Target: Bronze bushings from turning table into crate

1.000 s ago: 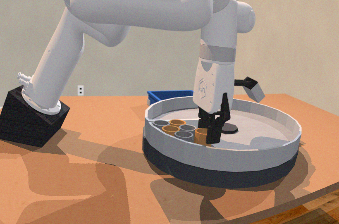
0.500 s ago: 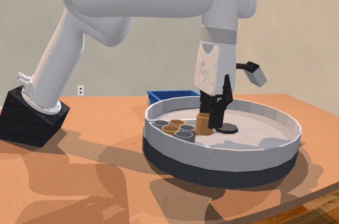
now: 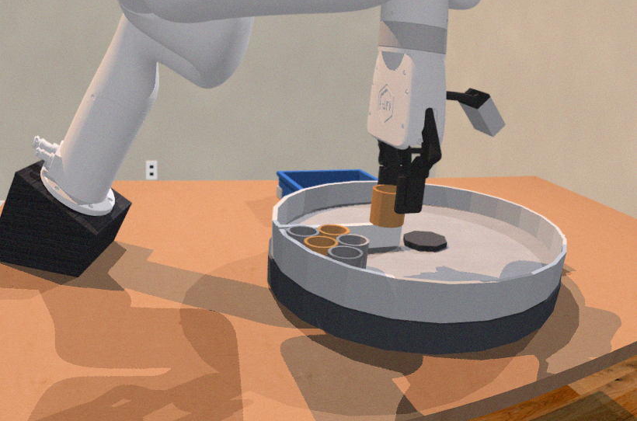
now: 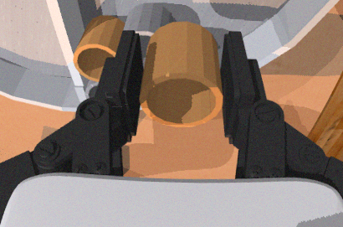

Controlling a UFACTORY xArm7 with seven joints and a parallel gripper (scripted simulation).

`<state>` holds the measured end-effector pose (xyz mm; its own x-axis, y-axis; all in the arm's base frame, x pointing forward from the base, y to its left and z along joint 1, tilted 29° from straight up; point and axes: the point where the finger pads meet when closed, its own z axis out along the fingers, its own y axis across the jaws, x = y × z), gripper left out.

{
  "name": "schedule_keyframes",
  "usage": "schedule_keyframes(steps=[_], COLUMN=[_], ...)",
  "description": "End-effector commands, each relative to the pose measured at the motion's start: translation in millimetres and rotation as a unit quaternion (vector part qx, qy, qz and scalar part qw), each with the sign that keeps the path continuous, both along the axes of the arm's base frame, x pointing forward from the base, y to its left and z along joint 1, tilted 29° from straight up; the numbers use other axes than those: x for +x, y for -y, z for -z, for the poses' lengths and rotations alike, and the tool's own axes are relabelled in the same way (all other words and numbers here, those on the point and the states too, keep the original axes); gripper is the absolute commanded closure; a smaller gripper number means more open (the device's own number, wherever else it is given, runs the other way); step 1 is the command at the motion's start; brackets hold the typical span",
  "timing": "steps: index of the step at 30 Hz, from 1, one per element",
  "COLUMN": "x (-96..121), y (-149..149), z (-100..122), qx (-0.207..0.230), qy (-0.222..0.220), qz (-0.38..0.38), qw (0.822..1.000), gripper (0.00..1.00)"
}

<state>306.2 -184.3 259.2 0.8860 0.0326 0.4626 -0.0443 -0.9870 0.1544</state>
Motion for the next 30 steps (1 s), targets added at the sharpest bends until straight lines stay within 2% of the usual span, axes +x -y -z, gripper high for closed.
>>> schedule_keyframes(steps=[1, 16, 22, 28, 30], x=[0, 2, 9, 21, 21], y=[0, -9, -37, -84, -84], z=[-1, -1, 0, 3, 3], qx=[-0.001, -0.001, -0.001, -0.001, -0.001], qy=[0.001, 0.001, 0.001, 0.001, 0.001], qz=[0.0, 0.0, 0.0, 0.0, 0.0], qw=[1.0, 1.0, 1.0, 1.0, 1.0], gripper=[1.0, 1.0, 1.0, 1.0, 1.0])
